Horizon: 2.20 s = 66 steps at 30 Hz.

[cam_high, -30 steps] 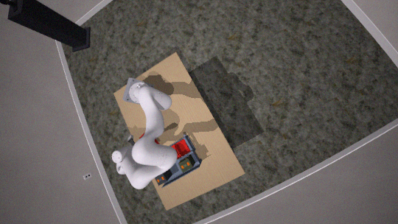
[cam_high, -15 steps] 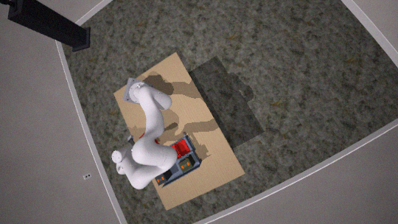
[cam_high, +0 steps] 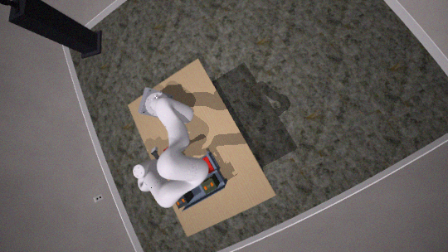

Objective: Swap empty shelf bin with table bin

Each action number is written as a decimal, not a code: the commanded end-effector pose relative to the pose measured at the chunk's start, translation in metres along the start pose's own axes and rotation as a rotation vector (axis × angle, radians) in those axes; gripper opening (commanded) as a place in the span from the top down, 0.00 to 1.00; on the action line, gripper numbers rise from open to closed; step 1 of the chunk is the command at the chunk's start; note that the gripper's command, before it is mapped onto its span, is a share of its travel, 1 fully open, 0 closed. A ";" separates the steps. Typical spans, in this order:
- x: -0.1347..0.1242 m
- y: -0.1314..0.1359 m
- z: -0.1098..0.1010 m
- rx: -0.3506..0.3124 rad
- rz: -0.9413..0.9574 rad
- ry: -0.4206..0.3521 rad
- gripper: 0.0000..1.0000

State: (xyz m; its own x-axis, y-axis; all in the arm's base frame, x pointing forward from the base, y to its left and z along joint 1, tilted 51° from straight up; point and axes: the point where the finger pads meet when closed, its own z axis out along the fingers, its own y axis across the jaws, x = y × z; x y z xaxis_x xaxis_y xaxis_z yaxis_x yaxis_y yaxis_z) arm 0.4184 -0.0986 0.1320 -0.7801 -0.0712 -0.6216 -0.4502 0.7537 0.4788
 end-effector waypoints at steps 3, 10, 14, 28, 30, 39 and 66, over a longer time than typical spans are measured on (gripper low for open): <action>-0.004 0.036 -0.002 0.007 0.072 0.001 1.00; -0.004 0.038 -0.002 0.007 0.077 0.001 1.00; -0.004 0.038 -0.002 0.007 0.077 0.001 1.00; -0.004 0.038 0.003 0.007 0.077 0.001 1.00; -0.004 0.038 0.007 0.007 0.077 0.001 1.00; -0.004 0.038 0.023 0.007 0.077 0.001 1.00; -0.004 0.038 0.076 0.007 0.077 0.001 1.00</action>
State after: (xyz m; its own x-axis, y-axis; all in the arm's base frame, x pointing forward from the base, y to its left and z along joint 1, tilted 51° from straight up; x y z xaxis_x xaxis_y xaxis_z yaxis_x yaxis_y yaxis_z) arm 0.4363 -0.0208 0.1069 -0.8135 -0.0140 -0.5814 -0.3859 0.7608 0.5217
